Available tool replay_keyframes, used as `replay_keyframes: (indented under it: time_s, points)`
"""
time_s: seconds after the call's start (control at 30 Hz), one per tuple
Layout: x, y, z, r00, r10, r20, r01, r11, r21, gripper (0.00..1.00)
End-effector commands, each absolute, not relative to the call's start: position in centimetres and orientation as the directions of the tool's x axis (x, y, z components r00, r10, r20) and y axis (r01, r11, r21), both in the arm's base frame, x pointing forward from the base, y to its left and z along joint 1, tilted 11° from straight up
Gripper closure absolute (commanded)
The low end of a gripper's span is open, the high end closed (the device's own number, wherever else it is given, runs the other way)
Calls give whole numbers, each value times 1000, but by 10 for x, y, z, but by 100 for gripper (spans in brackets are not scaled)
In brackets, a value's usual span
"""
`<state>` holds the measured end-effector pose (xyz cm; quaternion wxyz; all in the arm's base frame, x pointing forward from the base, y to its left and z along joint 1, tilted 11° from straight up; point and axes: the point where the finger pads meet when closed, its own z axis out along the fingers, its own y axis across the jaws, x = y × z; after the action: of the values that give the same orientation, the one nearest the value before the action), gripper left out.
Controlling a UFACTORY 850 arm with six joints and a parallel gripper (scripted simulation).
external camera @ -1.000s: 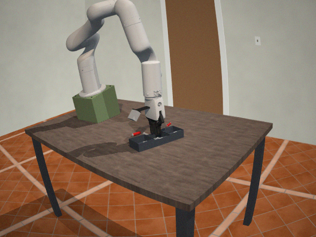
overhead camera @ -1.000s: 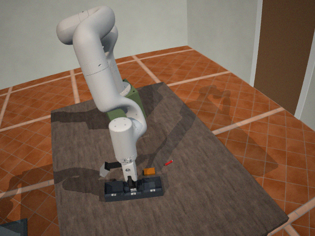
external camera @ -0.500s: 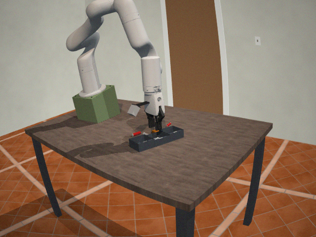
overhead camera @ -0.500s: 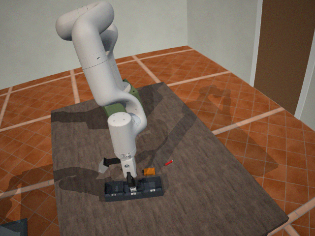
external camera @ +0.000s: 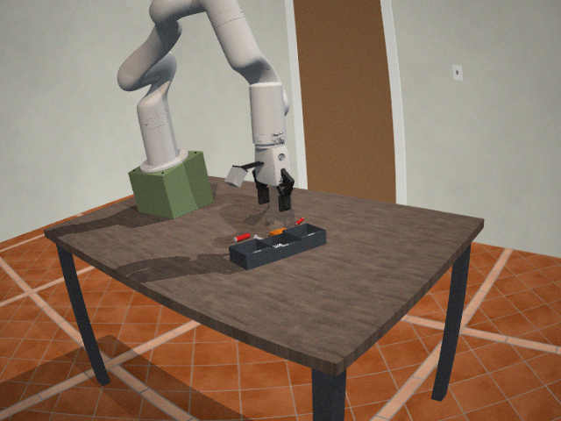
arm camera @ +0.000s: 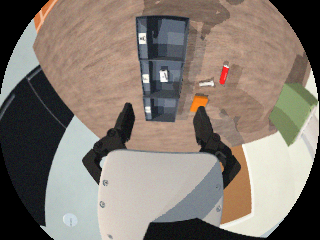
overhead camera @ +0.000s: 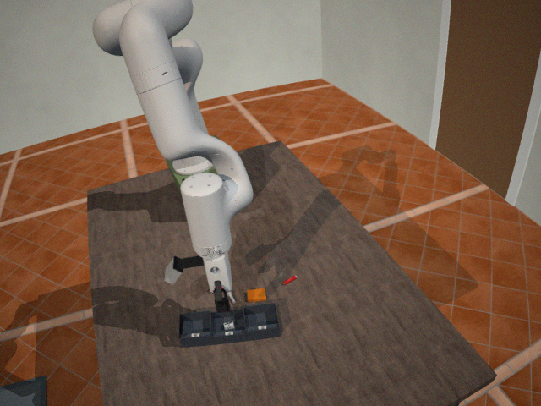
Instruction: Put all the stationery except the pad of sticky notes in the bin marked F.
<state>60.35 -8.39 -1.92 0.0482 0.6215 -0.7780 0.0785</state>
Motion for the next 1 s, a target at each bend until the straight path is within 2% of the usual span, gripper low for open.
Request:
replay_keyframes:
  time_s: [0.0, 0.53, 0.97]
  points:
    - [604, -81, -4, -223, -960, 172, -975, 215, -63, 0]
    - [603, -70, 55, -223, -960, 172, -975, 215, -63, 0]
    - [602, -68, 69, -223, -960, 172, -975, 215, -63, 0]
